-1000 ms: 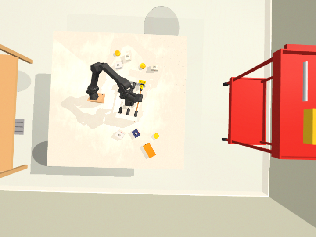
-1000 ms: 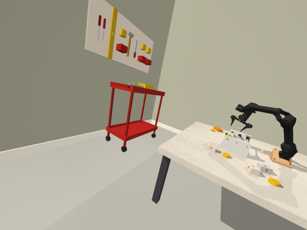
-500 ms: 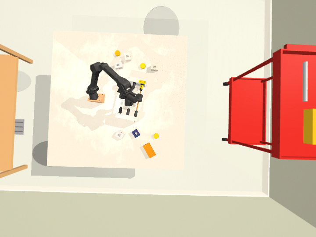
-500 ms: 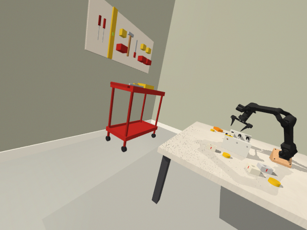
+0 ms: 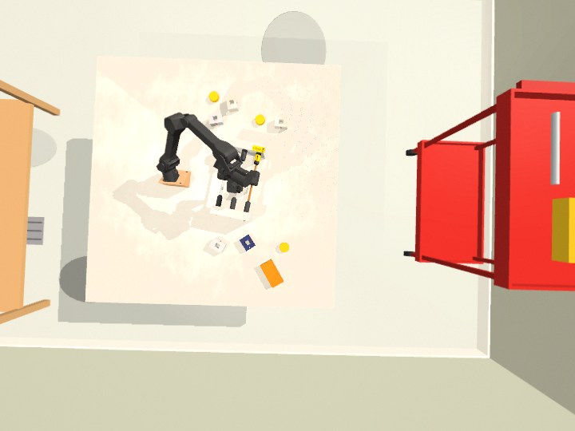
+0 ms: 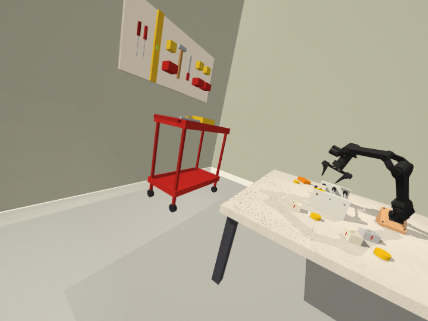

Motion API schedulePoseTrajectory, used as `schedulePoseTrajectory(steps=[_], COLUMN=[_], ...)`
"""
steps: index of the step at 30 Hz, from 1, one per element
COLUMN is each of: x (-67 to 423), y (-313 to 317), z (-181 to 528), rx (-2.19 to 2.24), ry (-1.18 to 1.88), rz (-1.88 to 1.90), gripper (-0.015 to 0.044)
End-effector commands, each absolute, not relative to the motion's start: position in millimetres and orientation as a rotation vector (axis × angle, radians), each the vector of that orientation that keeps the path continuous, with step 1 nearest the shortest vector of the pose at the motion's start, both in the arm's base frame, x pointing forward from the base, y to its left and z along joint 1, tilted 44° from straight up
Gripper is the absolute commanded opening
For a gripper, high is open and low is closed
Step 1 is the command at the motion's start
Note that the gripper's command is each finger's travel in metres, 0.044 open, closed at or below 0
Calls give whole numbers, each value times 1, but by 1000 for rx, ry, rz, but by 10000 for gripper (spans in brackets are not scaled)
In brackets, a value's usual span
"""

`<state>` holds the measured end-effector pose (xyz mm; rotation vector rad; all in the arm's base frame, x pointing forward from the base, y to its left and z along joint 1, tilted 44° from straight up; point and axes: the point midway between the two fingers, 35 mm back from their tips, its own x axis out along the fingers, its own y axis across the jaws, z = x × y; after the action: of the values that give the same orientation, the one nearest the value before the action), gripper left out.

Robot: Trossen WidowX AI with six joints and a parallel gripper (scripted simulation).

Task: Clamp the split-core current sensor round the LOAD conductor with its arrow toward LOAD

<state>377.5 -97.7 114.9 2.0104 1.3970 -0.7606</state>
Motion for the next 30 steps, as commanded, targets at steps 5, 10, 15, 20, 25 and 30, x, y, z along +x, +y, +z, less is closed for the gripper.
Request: schedulePoseTrajectory(steps=[5, 10, 15, 20, 25, 30], x=[377, 367, 347, 326, 325, 329], y=[-97, -64, -29, -9, -8, -8], z=[116, 135, 169, 204, 206, 207], rx=[2012, 1702, 1326, 1080, 1073, 1108], ry=[1401, 1338, 1167, 966, 957, 975], rz=[-754, -788, -773, -725, -723, -715], gripper=[440, 440, 440, 440, 440, 440])
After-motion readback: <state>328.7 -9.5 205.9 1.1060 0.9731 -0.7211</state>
